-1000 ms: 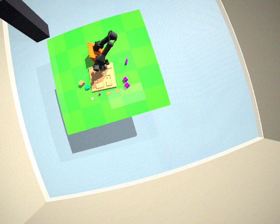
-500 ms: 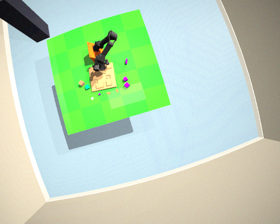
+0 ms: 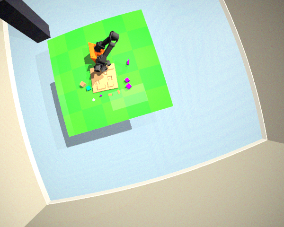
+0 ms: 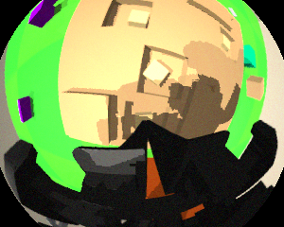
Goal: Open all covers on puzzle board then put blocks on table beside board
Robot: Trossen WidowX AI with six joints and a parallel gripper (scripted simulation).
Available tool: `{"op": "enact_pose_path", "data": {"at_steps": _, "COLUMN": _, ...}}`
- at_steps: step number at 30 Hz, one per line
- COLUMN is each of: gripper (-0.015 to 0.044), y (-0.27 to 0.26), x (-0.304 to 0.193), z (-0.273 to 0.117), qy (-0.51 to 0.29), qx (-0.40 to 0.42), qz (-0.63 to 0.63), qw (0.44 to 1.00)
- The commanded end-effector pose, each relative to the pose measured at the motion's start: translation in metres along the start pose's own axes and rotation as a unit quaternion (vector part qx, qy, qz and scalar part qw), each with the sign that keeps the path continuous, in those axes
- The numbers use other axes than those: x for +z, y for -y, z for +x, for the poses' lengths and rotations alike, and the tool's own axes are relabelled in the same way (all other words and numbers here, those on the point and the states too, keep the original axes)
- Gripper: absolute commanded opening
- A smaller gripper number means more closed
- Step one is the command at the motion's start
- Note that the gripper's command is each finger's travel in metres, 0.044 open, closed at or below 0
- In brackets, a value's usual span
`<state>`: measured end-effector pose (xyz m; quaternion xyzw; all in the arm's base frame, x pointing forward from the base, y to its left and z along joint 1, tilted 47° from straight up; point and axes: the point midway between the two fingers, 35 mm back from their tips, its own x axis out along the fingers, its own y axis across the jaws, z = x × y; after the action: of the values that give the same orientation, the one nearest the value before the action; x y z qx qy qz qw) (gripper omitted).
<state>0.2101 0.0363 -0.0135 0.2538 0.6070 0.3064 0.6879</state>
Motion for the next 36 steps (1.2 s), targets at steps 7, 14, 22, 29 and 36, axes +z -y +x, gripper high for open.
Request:
{"op": "enact_pose_path", "data": {"at_steps": 7, "gripper": 0.0079, "y": 0.000, "x": 0.000, "z": -0.011, "qy": -0.002, "qx": -0.001, "qz": 0.001, "qw": 1.000}}
{"op": "enact_pose_path", "data": {"at_steps": 14, "gripper": 0.0144, "y": 0.000, "x": 0.002, "z": -0.044, "qy": -0.002, "qx": -0.003, "qz": -0.001, "qw": 1.000}}
{"op": "enact_pose_path", "data": {"at_steps": 22, "gripper": 0.0144, "y": -0.002, "x": 0.001, "z": -0.059, "qy": -0.002, "qx": -0.003, "qz": -0.003, "qw": 1.000}}
{"op": "enact_pose_path", "data": {"at_steps": 29, "gripper": 0.0144, "y": -0.001, "x": 0.000, "z": -0.043, "qy": -0.002, "qx": -0.003, "qz": -0.002, "qw": 1.000}}
{"op": "enact_pose_path", "data": {"at_steps": 36, "gripper": 0.0144, "y": -0.002, "x": -0.001, "z": -0.026, "qy": -0.002, "qx": -0.002, "qz": -0.003, "qw": 1.000}}
